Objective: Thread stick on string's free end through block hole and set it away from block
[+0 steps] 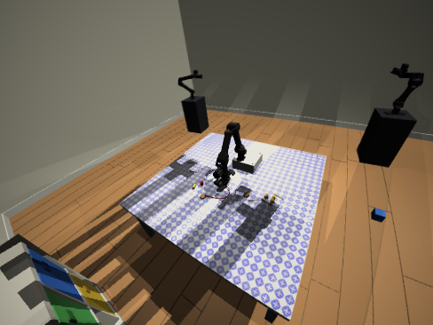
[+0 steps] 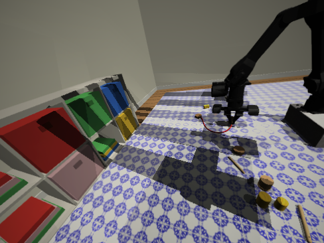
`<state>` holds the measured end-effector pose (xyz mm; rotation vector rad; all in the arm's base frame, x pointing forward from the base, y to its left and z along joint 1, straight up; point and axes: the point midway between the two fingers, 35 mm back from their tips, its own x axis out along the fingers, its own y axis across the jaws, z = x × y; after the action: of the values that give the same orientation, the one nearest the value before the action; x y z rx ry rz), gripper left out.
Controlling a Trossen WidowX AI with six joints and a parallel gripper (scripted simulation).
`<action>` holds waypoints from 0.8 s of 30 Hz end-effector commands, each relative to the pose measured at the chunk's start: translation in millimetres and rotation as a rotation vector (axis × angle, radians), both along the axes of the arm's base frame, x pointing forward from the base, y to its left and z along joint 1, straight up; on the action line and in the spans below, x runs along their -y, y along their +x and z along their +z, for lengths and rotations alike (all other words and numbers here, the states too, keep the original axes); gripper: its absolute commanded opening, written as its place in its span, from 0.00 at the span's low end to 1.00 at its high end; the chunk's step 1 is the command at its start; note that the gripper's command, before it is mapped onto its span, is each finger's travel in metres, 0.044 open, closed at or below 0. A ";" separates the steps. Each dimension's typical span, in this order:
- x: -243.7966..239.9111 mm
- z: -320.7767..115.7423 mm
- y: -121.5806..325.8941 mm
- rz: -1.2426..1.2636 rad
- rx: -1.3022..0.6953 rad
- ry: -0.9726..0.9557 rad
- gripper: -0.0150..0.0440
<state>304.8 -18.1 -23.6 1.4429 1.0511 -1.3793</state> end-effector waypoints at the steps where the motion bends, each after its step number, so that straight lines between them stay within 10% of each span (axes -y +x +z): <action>1: 5.7 0.0 -2.3 0.001 0.002 0.005 0.25; 9: 14.0 -0.1 -4.6 0.001 0.001 0.004 0.25; 17: 12.3 2.3 -3.6 -0.002 -0.001 -0.001 0.46; 24: 12.4 80.2 -6.1 -0.002 -0.001 -0.001 0.46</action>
<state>297.2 -30.2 26.8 1.4325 1.0661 -1.3996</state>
